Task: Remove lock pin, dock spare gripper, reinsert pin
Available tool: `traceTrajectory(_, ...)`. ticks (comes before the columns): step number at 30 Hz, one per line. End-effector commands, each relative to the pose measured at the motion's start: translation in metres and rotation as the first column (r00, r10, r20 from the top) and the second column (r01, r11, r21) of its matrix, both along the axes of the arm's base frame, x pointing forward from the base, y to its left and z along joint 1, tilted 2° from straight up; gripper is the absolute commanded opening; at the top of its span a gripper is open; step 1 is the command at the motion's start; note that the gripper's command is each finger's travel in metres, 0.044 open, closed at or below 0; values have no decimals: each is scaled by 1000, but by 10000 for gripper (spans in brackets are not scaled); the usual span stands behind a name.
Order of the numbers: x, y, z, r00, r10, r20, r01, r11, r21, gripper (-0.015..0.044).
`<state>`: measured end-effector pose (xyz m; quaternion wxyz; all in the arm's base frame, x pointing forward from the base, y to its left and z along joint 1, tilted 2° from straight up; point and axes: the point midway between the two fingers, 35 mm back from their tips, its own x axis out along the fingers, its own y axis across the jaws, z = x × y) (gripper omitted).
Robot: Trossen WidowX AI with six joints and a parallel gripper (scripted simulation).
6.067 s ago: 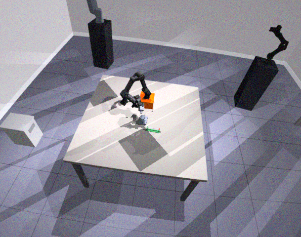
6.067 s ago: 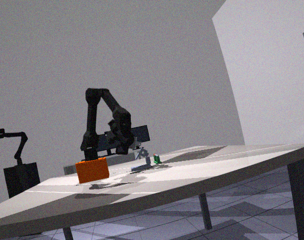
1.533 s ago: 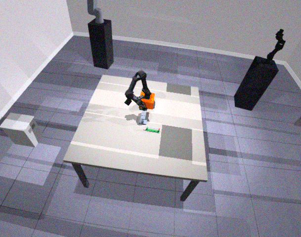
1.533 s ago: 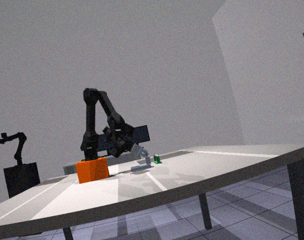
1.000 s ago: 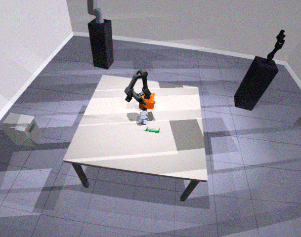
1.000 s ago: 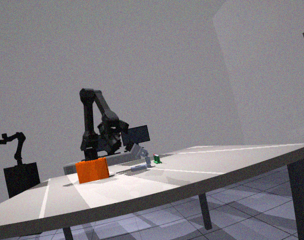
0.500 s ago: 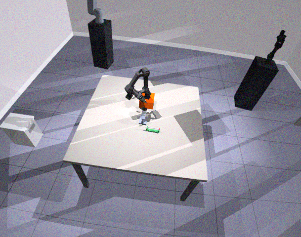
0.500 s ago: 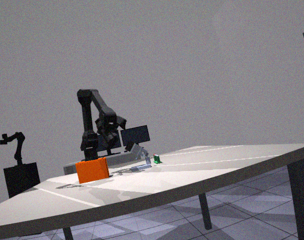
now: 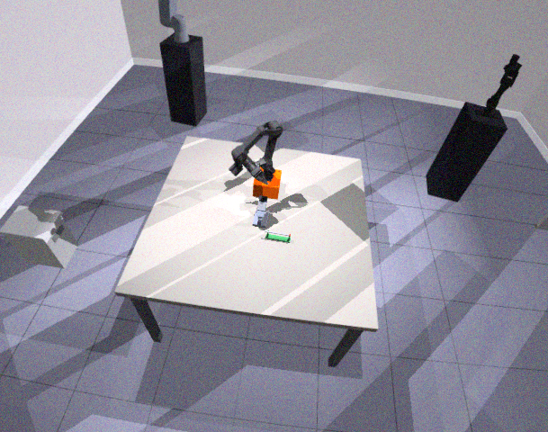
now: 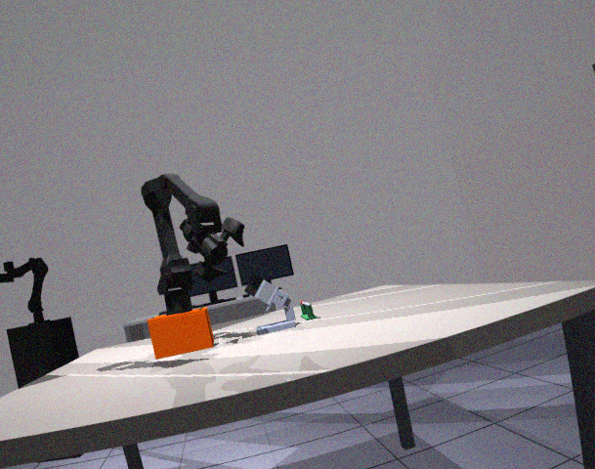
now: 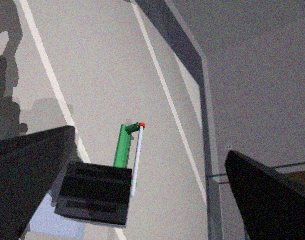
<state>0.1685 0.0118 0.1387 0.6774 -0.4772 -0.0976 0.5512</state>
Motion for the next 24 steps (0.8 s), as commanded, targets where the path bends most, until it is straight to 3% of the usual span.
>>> traceTrajectory(1,0,1,8,1000,-23,0,23,999,-23,440)
traceTrajectory(8,-1,1,5,1000,-16,-2,15,1000,-19,440)
traceTrajectory(11,2,7,1,999,0,54,3,999,-41,361)
traceTrajectory(15,9,37,-8,948,91,305,-60,992,-109,256)
traceTrajectory(18,5,66,-9,826,192,530,-138,980,-140,180)
traceTrajectory(24,4,96,-4,619,298,727,-283,948,-147,180)
